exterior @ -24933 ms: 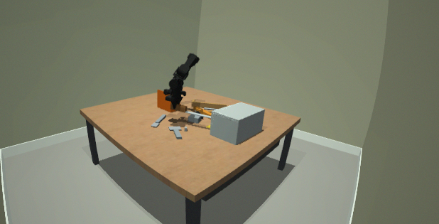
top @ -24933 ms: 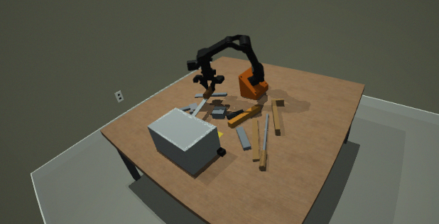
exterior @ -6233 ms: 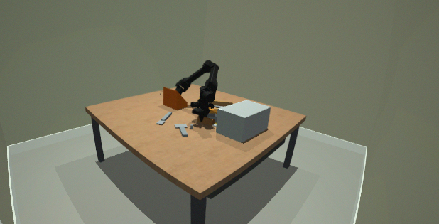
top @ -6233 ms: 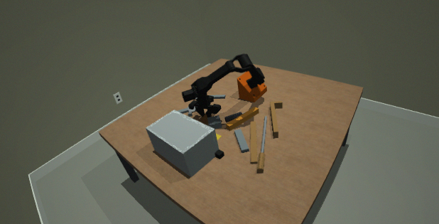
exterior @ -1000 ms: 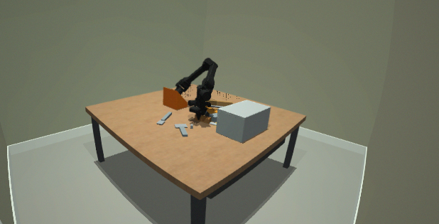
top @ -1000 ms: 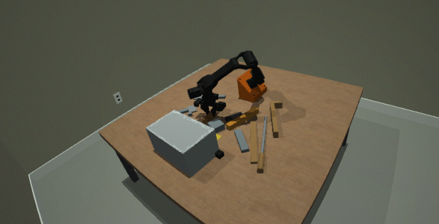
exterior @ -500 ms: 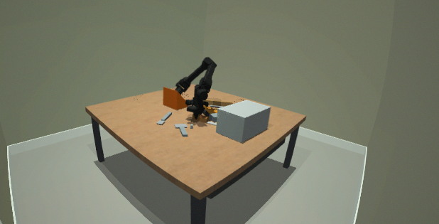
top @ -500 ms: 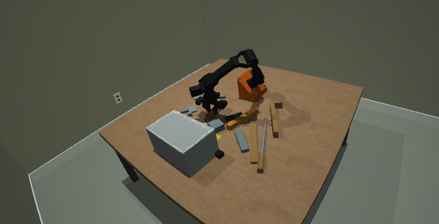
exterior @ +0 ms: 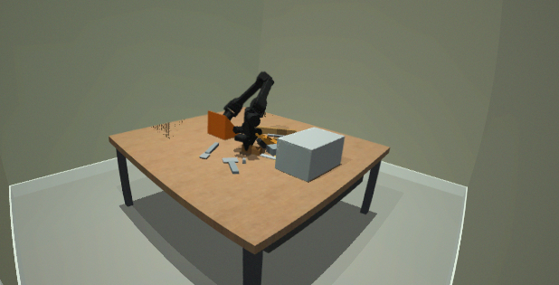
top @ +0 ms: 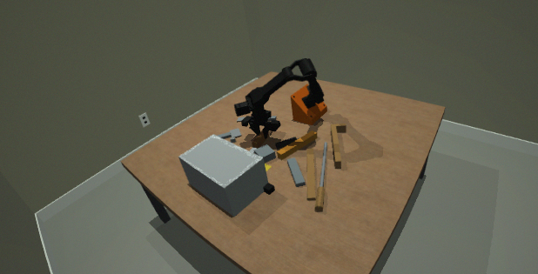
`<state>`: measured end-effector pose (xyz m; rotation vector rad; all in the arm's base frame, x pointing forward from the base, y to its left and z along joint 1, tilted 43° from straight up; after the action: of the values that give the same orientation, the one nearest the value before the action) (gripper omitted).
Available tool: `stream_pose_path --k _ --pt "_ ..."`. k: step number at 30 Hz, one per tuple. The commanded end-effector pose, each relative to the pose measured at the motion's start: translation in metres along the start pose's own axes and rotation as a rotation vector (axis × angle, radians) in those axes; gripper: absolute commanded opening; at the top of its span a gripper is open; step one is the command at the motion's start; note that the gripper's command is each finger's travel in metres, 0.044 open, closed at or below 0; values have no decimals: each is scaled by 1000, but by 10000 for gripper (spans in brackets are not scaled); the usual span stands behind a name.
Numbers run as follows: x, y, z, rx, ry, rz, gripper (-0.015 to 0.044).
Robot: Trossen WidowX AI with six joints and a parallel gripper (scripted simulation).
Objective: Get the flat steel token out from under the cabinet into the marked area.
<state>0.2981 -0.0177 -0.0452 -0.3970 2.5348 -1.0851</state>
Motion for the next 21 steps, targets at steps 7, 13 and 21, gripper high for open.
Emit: stream_pose_path --k 7,13,21 --pt "16 1 -1 -3 1 -2 0" --pt "25 1 -1 -3 2 -2 0" --pt "37 1 -1 -2 2 -2 0"
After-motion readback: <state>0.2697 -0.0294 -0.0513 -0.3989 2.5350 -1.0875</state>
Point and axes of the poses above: the point midway between the two fingers, 35 mm back from their tips, its own y axis out along the fingers, its own z axis across the jaws, x = y × z, the point moved 6 cm from there along -y, back along the fingers, and after that the axes turned 5 degrees about -y, right-handed, at the moved point
